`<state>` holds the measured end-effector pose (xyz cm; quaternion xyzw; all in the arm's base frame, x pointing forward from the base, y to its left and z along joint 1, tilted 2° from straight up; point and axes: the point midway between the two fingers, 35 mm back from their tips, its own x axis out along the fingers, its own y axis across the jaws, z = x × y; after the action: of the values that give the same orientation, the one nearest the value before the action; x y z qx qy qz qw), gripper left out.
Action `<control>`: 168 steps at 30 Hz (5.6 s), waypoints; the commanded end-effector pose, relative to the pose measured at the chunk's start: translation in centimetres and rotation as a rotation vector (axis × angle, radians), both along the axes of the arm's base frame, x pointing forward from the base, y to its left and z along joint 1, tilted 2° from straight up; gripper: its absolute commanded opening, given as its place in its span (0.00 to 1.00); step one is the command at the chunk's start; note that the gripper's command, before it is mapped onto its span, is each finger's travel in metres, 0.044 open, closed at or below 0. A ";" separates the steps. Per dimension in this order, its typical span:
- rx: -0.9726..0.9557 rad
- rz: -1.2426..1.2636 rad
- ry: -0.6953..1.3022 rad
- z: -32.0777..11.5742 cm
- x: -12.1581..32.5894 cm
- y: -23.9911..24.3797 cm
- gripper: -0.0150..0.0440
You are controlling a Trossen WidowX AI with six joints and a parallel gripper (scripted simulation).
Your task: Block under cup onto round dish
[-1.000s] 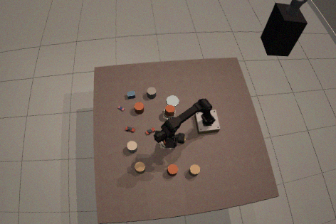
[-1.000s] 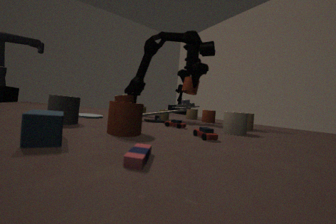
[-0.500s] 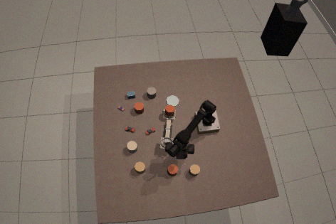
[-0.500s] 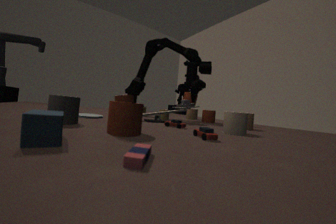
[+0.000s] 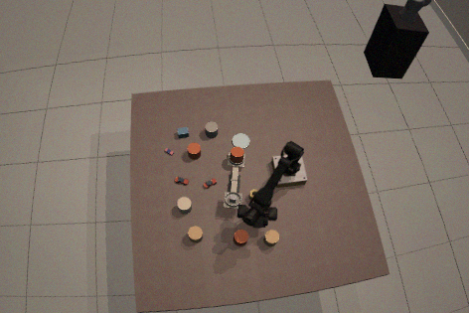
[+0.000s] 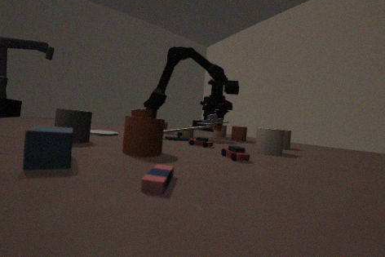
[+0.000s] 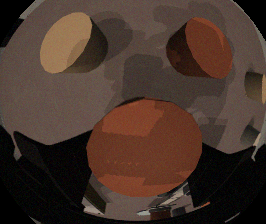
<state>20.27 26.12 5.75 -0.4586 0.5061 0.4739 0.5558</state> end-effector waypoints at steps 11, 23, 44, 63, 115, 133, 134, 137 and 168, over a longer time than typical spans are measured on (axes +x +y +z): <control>-0.011 -0.003 0.005 -2.8 -0.1 0.0 0.25; -0.011 0.001 0.009 -3.5 -0.1 0.0 0.43; -0.011 -0.003 0.005 1.9 -0.3 -0.3 1.00; -0.015 -0.125 -0.005 6.9 9.9 -9.5 0.69; -0.015 -0.124 0.001 2.1 10.7 -10.2 0.34; -0.015 -0.124 0.001 10.7 10.4 -10.5 0.25; -0.015 -0.124 0.001 11.1 10.3 -10.5 0.25; -0.015 -0.124 0.001 11.5 10.3 -10.5 0.25; -0.037 -0.125 -0.001 6.3 14.0 -28.6 0.25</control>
<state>34.37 -0.63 12.69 -0.4371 0.5425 0.4272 0.5763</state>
